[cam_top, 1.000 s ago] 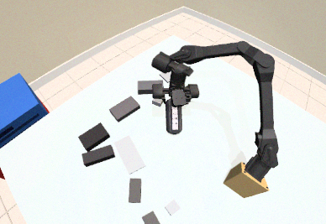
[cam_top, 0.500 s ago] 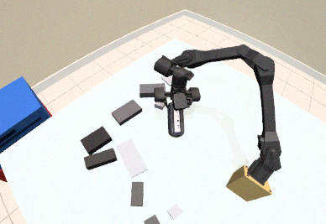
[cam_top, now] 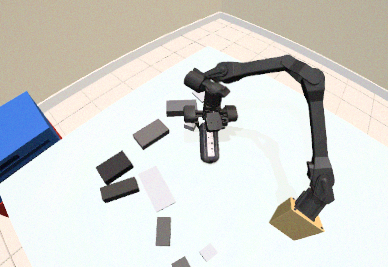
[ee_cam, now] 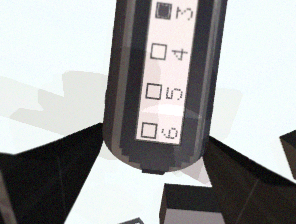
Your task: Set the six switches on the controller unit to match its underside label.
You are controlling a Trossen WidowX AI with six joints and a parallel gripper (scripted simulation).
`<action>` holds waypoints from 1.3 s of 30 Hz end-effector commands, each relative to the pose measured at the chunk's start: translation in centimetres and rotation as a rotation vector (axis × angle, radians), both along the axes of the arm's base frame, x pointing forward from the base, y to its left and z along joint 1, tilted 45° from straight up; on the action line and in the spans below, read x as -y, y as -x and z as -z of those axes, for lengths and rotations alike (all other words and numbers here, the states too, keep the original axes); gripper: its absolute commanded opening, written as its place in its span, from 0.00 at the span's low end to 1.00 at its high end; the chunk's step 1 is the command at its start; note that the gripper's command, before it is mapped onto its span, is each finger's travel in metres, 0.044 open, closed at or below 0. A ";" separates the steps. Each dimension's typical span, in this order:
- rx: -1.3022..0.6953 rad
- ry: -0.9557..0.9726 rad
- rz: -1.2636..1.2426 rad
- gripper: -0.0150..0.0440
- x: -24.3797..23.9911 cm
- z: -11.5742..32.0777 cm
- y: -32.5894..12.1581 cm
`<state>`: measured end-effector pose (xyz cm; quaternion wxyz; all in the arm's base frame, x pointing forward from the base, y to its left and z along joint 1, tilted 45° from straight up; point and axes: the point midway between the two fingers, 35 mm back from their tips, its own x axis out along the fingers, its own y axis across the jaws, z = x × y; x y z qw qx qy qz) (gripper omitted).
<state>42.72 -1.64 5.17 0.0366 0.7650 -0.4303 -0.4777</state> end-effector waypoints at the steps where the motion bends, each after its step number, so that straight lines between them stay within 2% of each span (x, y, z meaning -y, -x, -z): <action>1: -0.021 -0.001 -0.007 0.83 0.2 0.6 0.0; 39: -0.020 0.000 -0.007 0.83 2.5 2.1 -1.2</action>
